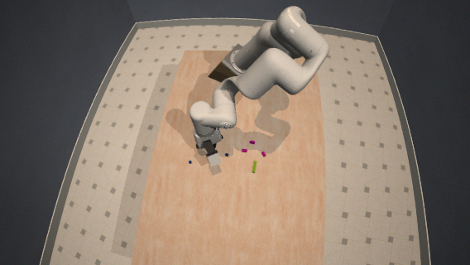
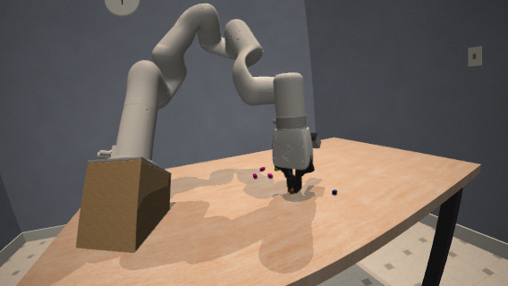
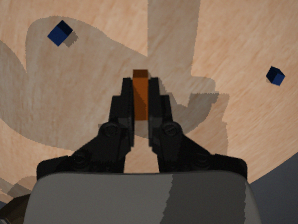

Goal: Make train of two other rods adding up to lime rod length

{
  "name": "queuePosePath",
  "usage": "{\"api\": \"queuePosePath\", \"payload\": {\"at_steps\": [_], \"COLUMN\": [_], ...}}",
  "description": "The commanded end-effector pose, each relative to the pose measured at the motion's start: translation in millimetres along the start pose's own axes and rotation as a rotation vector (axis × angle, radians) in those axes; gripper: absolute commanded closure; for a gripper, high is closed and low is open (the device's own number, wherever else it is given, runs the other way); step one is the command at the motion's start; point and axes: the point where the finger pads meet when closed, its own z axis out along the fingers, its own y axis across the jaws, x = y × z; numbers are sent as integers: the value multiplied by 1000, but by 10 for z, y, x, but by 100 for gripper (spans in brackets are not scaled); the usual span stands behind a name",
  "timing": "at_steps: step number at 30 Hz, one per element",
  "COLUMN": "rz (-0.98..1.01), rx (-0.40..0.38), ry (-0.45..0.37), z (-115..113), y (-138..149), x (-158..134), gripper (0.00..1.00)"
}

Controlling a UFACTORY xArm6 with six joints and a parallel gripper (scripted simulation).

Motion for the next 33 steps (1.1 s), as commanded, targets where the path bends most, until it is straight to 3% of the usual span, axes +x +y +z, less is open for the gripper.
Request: {"api": "queuePosePath", "payload": {"at_steps": [1, 12, 19, 28, 33], "rz": [-1, -1, -1, -1, -1], "rx": [-2, -2, -2, -2, -2], "ry": [2, 2, 2, 2, 2], "z": [-9, -24, -205, -838, -1003], "y": [9, 9, 9, 7, 7], "x": [8, 8, 8, 7, 7], "gripper": [96, 96, 96, 96, 96]}}
